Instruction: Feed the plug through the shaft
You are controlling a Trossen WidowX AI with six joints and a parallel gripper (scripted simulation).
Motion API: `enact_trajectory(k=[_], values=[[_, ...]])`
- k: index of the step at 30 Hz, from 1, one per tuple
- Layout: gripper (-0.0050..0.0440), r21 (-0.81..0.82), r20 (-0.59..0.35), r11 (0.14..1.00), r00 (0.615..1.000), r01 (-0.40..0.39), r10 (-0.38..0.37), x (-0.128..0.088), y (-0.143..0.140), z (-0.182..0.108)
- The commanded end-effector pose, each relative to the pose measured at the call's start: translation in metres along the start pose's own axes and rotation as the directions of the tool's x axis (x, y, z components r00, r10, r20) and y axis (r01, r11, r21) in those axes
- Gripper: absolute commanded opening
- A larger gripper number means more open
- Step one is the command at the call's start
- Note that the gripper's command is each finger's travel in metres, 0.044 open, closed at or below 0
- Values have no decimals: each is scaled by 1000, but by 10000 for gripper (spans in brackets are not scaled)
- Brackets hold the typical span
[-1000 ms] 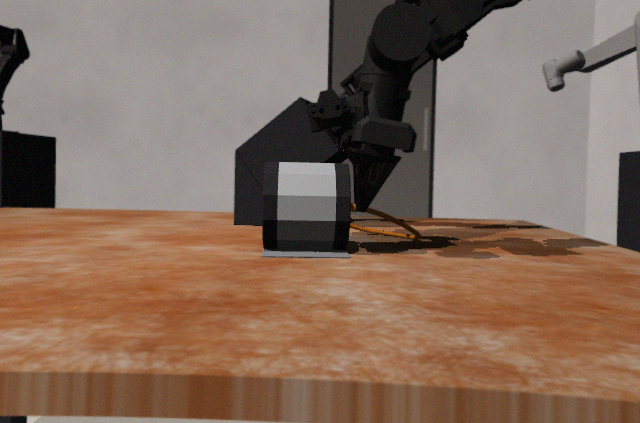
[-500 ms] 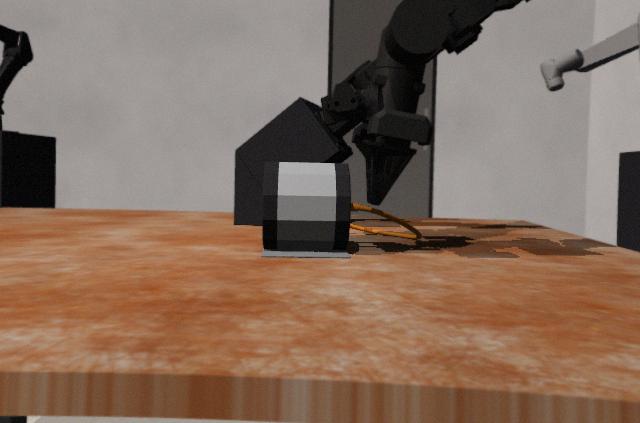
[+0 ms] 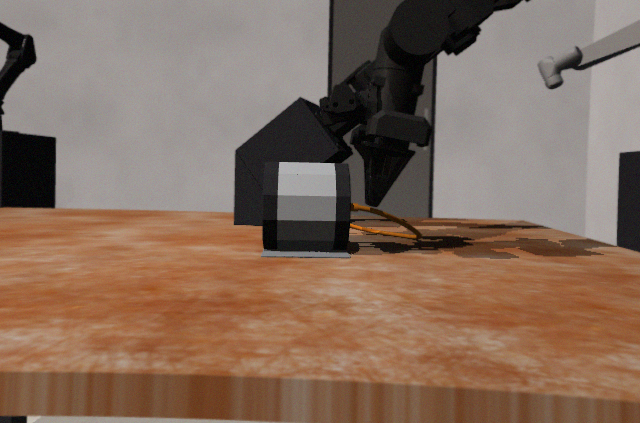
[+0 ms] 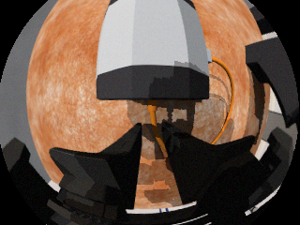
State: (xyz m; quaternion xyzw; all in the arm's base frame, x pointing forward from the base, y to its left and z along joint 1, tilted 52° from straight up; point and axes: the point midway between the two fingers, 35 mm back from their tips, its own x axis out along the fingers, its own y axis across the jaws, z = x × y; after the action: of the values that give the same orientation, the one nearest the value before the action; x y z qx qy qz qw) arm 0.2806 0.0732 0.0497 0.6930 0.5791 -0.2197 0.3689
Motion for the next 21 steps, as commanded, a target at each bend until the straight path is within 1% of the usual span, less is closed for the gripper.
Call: enact_trajectory(k=[1,14,21], values=[[100,4,2,1000,1000,4,-4,3,-2,4],[100,4,2,1000,1000,4,-4,10,-2,7],[53,-5,-1,1000,1000,1,-1,8,-1,5]])
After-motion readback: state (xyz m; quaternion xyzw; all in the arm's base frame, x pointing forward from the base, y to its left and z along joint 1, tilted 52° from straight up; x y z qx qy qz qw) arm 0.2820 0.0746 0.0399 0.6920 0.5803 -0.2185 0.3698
